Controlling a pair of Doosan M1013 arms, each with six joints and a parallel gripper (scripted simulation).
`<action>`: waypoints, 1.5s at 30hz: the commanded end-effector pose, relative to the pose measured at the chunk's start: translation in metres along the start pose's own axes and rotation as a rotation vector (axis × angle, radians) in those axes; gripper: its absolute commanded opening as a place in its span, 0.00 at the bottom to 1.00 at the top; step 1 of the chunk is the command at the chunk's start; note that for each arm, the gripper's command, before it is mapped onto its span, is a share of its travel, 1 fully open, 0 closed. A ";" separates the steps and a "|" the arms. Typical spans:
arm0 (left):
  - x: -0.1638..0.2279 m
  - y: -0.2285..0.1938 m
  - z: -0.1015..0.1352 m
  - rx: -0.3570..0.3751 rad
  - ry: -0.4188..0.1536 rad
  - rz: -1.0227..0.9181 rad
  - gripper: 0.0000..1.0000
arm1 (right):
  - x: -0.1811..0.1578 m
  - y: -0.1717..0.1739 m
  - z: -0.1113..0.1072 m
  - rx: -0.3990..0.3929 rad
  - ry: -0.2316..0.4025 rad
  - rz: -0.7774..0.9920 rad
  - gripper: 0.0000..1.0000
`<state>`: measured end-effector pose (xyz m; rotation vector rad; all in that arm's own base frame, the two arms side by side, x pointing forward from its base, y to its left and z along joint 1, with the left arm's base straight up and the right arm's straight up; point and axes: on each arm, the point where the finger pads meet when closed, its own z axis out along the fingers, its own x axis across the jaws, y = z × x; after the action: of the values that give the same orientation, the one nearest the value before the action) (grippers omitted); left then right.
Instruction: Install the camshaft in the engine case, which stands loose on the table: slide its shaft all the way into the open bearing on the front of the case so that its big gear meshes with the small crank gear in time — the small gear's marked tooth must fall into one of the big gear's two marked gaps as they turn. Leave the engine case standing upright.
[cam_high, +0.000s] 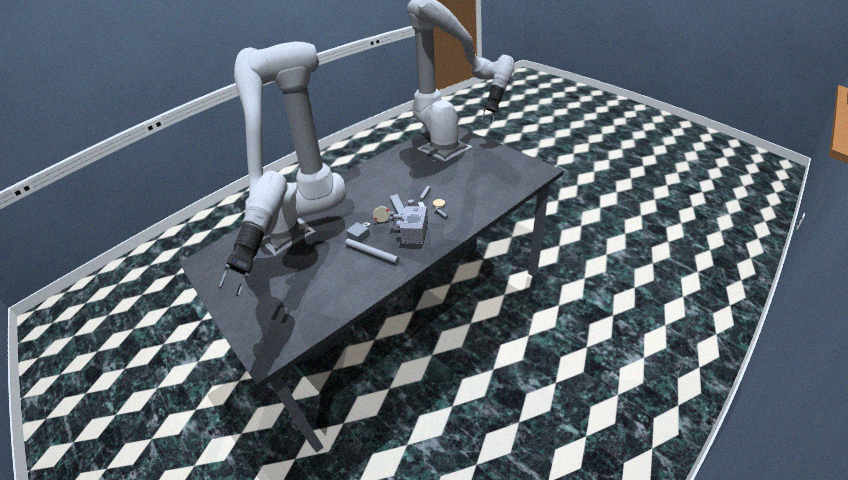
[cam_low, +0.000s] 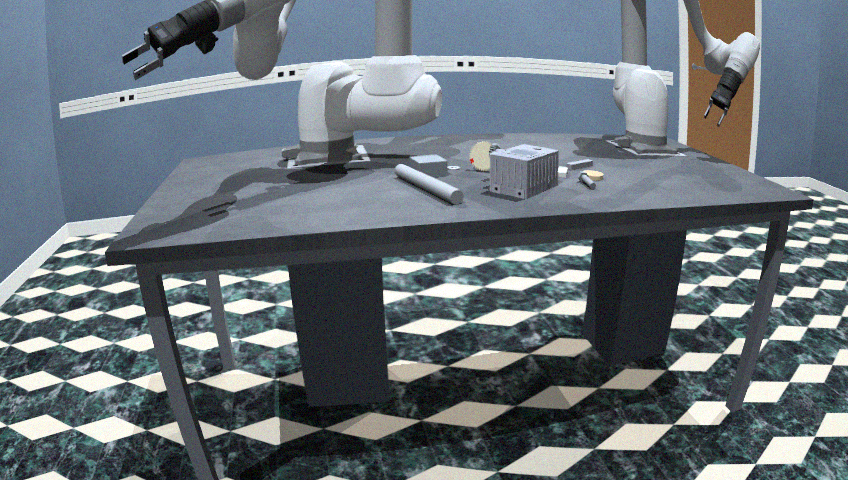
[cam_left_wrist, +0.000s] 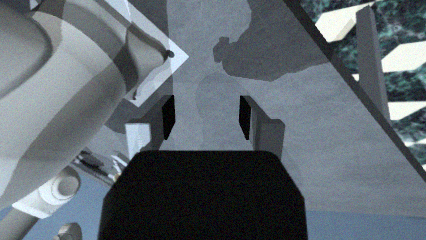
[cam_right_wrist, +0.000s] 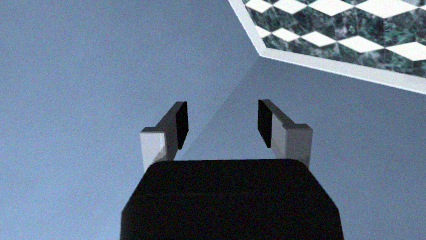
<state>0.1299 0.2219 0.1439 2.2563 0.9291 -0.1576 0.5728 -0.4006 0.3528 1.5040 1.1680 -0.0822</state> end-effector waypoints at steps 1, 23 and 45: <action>0.000 0.000 0.000 0.001 0.000 0.000 1.00 | 0.000 0.001 0.000 -0.001 -0.001 0.000 1.00; 0.000 0.000 0.000 0.001 0.000 0.000 1.00 | 0.005 0.004 -0.002 0.000 0.001 -0.002 1.00; 0.000 0.000 0.000 0.001 0.000 0.000 1.00 | 0.231 0.067 -0.143 0.117 0.151 -0.194 1.00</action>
<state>0.1299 0.2219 0.1439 2.2563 0.9291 -0.1576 0.6514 -0.1897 0.3130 1.5000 1.3844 -0.1371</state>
